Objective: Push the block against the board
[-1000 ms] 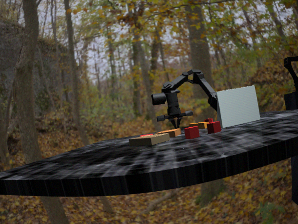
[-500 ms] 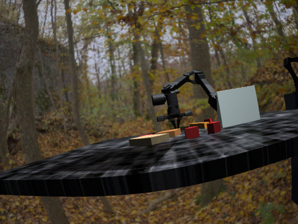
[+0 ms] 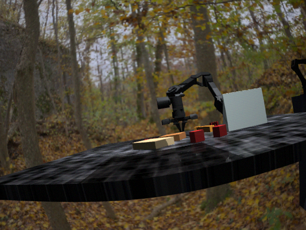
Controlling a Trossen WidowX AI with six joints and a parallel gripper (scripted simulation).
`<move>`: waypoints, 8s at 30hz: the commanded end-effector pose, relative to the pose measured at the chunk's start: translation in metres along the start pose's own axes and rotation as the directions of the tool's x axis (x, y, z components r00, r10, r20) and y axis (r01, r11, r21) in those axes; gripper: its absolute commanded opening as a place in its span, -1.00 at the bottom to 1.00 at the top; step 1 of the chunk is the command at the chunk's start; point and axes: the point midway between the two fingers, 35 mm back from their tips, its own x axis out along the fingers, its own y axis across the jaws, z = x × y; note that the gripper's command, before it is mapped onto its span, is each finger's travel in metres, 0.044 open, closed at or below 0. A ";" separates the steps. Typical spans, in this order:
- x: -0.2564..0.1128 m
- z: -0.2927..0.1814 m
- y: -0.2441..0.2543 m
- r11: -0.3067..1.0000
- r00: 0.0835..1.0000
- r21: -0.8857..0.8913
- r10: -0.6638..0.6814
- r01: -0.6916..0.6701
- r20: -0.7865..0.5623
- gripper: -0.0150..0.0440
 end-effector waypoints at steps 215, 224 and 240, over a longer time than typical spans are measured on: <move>-0.054 -0.099 0.009 -0.874 1.000 -0.486 -0.003 -0.002 0.001 -0.49; 0.001 -0.099 0.008 -0.873 1.000 -0.487 -0.002 0.000 0.004 -0.49; 0.000 -0.113 0.019 -0.873 1.000 -0.487 -0.001 0.000 0.002 -0.49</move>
